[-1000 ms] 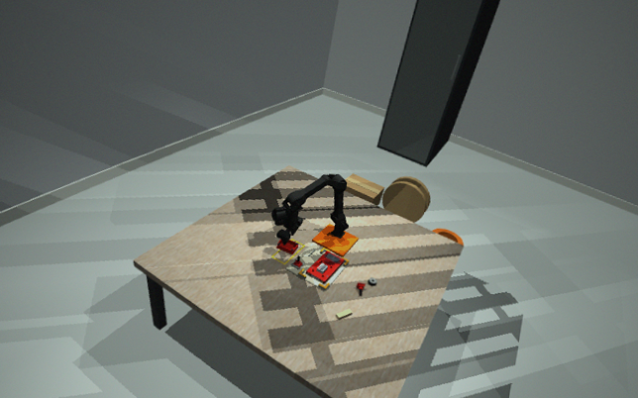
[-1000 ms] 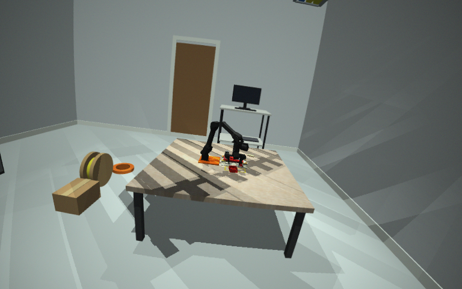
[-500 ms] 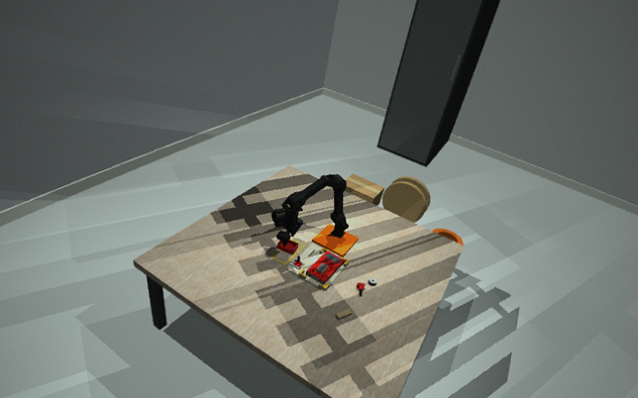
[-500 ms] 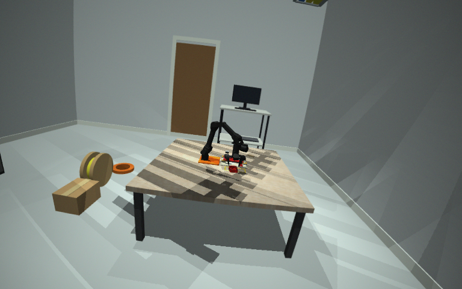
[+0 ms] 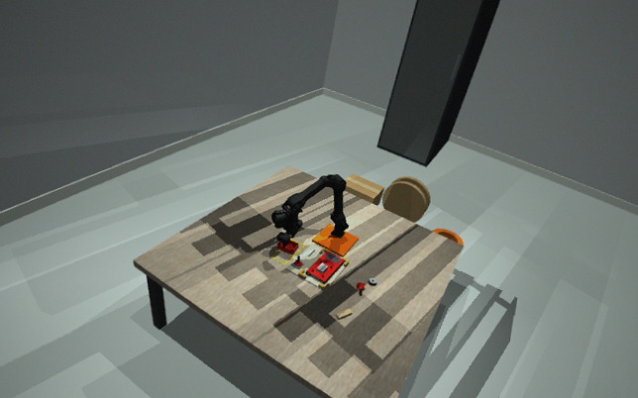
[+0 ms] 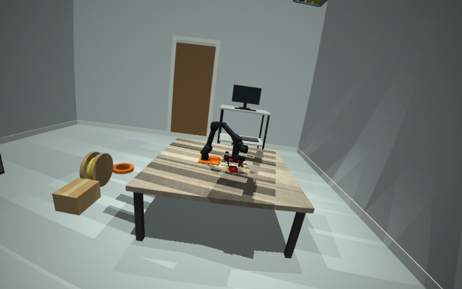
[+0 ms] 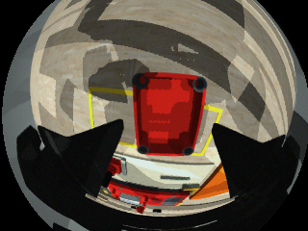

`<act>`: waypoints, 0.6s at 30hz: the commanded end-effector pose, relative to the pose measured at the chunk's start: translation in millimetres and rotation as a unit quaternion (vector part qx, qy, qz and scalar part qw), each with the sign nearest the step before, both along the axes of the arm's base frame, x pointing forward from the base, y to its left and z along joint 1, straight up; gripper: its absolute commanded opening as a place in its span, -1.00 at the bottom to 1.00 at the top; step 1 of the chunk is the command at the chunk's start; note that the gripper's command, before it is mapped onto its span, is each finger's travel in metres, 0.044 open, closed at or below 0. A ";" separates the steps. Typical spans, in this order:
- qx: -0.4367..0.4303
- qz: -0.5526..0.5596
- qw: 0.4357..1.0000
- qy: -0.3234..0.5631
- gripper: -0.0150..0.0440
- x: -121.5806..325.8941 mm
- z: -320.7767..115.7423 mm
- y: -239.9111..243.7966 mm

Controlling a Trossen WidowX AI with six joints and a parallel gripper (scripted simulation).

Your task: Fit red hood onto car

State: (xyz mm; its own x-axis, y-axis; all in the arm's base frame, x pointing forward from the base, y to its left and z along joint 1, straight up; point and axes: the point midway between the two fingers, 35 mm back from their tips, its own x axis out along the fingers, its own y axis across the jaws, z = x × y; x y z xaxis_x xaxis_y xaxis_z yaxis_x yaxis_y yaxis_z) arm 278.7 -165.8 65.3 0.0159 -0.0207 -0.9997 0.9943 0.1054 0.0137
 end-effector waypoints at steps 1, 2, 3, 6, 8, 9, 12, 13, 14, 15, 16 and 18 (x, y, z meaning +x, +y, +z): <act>0.001 0.002 1.000 -0.002 1.00 0.5 -2.0 0.3; 0.001 0.002 1.000 -0.002 1.00 0.6 -2.5 0.3; 0.001 0.002 1.000 -0.002 1.00 0.6 -3.0 0.3; 0.001 0.002 1.000 -0.002 1.00 0.6 -4.5 0.3; 0.001 0.002 1.000 -0.002 1.00 0.6 -5.5 0.2; 0.001 0.002 1.000 -0.002 1.00 0.7 -6.0 0.2; 0.001 0.002 1.000 -0.002 1.00 0.7 -7.5 0.2; 0.001 0.002 1.000 -0.002 1.00 0.7 -8.0 0.2; 0.001 0.002 1.000 -0.002 1.00 0.7 -8.5 0.2; 0.001 0.002 1.000 -0.002 1.00 0.7 -9.0 0.2; 0.001 0.002 1.000 -0.002 1.00 0.7 -9.5 0.2; 0.001 0.002 1.000 -0.002 1.00 0.7 -10.5 0.2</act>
